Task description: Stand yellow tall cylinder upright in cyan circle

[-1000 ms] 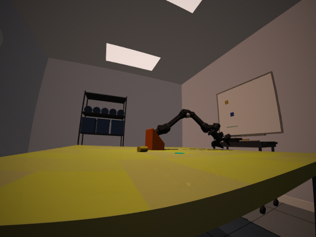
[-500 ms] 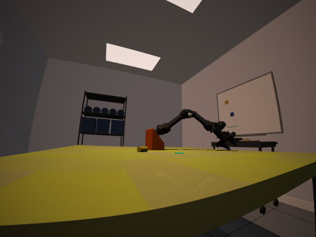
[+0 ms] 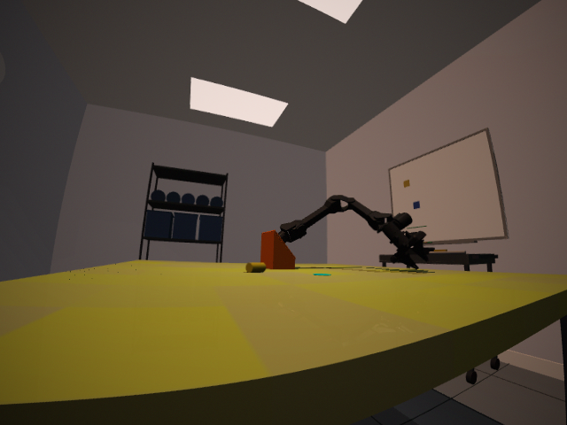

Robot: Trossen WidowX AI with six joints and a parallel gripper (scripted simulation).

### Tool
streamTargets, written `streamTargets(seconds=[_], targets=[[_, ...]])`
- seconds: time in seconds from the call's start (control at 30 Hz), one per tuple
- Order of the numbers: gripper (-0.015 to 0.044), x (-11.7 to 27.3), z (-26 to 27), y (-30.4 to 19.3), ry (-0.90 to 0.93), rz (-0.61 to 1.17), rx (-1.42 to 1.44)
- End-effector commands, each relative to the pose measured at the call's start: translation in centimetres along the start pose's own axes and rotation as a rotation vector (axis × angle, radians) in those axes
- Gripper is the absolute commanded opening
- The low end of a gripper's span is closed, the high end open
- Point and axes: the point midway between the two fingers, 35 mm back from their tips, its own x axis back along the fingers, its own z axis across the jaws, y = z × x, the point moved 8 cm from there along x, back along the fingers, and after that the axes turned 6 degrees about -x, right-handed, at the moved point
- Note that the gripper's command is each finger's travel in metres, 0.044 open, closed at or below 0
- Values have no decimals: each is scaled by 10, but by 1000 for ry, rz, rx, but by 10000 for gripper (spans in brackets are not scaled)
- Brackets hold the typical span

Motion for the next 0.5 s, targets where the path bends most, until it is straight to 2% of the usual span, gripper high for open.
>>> streamTargets(seconds=[0.0, 0.47], targets=[[309, -1, -23, -22, -36, 71, -60], [309, 16, -97, -95, -165, 288, -275]])
